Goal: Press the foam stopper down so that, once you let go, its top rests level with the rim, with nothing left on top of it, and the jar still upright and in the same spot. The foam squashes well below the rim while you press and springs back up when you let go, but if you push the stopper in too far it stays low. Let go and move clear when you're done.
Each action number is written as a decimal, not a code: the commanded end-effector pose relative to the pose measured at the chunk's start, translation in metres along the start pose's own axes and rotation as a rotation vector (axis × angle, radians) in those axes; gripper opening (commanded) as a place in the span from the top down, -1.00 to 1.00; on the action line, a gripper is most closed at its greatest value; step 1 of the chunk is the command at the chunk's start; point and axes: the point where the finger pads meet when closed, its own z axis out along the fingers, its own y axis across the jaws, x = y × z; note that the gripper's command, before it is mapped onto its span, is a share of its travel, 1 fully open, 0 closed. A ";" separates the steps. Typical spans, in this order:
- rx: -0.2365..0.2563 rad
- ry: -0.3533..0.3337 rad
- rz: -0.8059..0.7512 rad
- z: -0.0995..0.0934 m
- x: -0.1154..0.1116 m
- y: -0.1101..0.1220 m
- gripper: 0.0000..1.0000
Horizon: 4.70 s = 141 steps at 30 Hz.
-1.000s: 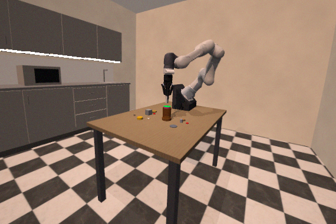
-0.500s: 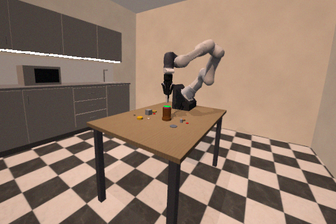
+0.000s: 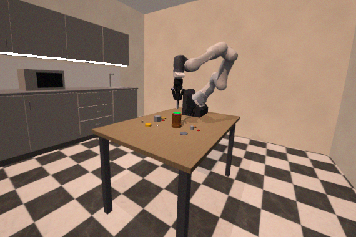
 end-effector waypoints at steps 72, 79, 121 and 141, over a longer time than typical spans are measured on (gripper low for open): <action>-0.002 0.000 0.002 0.038 -0.001 0.000 1.00; -0.002 0.000 0.002 0.040 -0.002 0.000 1.00; -0.002 0.000 0.002 0.062 -0.007 -0.004 1.00; -0.002 0.000 0.002 0.071 -0.009 -0.005 1.00</action>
